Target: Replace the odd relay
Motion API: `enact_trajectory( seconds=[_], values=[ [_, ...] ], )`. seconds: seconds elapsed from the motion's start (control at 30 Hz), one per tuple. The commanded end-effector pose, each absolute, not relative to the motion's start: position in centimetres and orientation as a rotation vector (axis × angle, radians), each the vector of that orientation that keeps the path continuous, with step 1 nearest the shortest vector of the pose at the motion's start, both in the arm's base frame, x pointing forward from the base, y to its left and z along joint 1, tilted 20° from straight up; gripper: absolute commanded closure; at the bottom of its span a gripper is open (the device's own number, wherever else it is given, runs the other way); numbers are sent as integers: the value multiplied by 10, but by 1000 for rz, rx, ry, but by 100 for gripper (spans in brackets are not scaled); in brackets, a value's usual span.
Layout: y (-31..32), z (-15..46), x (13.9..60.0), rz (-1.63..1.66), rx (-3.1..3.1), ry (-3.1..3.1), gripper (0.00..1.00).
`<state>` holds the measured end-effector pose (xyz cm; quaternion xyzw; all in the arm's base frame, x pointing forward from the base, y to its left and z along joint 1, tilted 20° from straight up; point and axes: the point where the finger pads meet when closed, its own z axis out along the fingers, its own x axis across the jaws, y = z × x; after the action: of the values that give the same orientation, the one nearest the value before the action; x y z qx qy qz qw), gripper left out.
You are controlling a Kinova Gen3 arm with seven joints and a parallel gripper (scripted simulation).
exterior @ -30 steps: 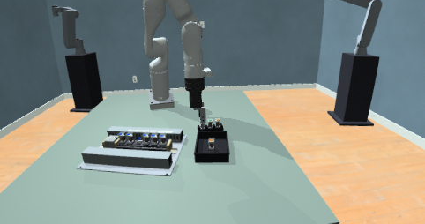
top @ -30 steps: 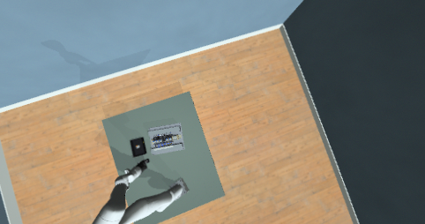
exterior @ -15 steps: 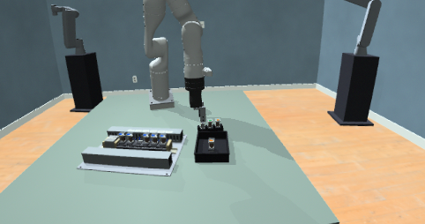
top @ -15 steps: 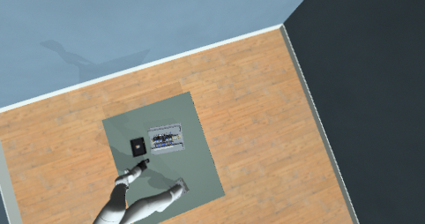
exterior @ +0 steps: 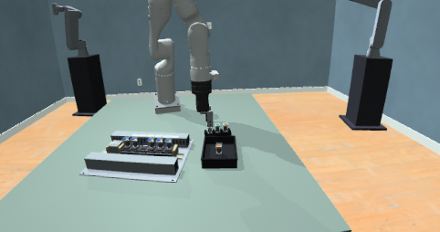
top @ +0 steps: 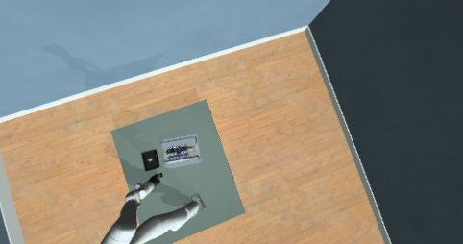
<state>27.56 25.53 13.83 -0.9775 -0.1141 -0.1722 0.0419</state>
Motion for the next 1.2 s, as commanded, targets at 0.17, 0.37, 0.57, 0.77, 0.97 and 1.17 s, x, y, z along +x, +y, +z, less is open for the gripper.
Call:
enact_trajectory(
  seconds=[0.17,0.37,0.57,0.77,0.97,1.17],
  values=[
    [256,134,276,-524,-2992,-352,0],
    [256,133,278,-528,-2991,-349,0],
    [257,130,278,-526,-2992,-350,0],
    [257,127,279,-525,-2992,-352,0],
    [257,126,281,-528,-2991,-350,0],
    [258,123,281,-526,-2992,-351,0]
  ],
)
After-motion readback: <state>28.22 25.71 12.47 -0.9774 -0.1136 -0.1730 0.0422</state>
